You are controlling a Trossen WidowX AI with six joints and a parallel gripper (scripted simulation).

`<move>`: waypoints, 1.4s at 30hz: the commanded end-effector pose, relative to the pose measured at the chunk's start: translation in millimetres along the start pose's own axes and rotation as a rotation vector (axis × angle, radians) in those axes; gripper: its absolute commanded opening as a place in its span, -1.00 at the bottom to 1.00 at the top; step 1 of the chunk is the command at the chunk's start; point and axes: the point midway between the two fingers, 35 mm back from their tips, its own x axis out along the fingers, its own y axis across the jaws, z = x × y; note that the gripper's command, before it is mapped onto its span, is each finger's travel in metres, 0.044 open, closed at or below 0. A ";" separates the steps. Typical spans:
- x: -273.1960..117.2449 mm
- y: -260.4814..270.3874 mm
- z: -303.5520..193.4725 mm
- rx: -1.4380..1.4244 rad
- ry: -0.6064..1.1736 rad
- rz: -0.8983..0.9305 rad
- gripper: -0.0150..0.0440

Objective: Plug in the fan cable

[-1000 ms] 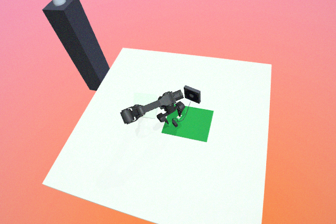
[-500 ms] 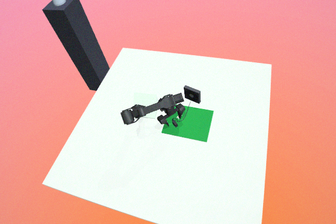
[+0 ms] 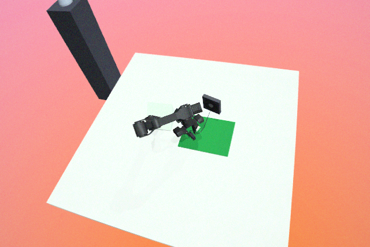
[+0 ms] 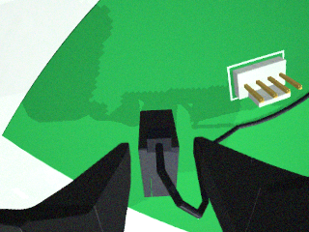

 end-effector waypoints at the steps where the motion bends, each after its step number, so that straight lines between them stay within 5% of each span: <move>1: -0.1 0.1 -0.1 0.000 0.000 0.000 -0.20; 10: -1.9 -0.3 -0.6 0.000 -0.001 0.000 -0.49; 42: -77.2 0.1 -18.8 0.017 -0.003 0.002 -0.49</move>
